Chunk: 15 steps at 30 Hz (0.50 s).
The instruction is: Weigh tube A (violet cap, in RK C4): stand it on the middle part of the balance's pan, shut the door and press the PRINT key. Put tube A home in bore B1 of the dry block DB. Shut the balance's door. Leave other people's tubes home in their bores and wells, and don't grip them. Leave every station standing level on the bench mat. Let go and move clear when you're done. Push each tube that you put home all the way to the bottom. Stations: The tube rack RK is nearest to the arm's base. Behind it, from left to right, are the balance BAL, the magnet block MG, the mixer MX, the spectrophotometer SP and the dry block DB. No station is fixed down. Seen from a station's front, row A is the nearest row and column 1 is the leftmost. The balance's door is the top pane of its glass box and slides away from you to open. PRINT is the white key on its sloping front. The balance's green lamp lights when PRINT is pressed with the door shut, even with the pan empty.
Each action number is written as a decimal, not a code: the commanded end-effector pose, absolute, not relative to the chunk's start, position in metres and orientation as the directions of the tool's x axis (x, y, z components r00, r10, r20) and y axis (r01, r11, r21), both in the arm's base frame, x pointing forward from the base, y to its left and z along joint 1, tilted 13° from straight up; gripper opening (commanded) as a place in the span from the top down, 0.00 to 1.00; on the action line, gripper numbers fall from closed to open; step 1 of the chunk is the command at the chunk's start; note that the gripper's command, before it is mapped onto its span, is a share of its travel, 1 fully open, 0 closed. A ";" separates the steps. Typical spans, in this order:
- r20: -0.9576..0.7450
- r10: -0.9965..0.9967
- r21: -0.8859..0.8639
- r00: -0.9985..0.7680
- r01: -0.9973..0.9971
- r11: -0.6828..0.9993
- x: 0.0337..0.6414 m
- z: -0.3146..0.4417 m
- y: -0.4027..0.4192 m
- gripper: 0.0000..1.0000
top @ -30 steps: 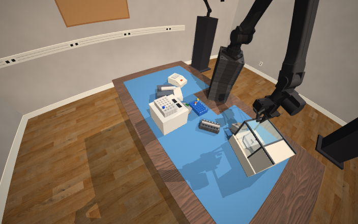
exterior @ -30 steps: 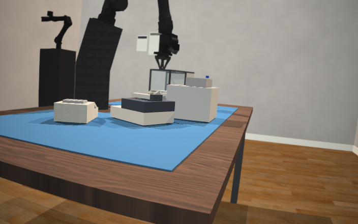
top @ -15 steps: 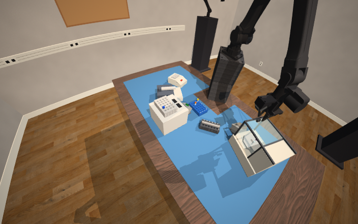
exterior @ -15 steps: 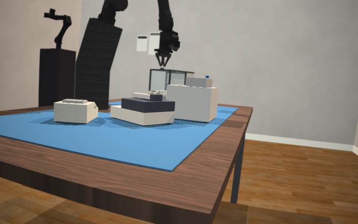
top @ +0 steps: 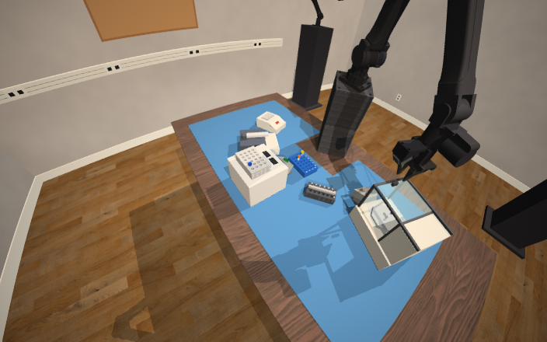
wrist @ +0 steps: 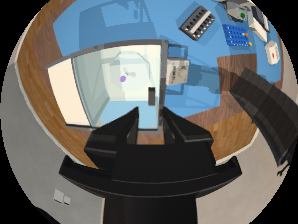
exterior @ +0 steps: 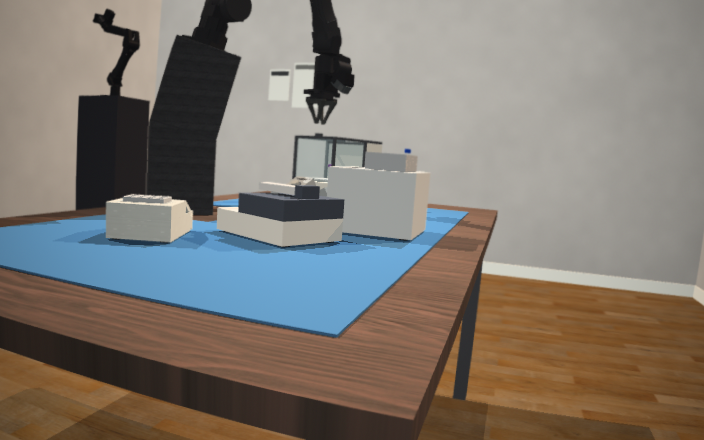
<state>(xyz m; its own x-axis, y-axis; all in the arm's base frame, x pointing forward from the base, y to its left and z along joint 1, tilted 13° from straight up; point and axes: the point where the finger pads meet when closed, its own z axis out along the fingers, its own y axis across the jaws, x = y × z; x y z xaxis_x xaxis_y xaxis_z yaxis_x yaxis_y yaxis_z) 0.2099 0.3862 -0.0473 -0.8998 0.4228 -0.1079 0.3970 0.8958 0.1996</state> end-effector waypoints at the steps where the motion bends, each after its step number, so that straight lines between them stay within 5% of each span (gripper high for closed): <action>1: -0.108 0.429 0.219 -0.897 0.400 0.890 0.207 -0.032 0.390 0.70; 15: -0.108 0.433 0.222 -0.895 0.403 0.888 0.205 -0.013 0.388 0.70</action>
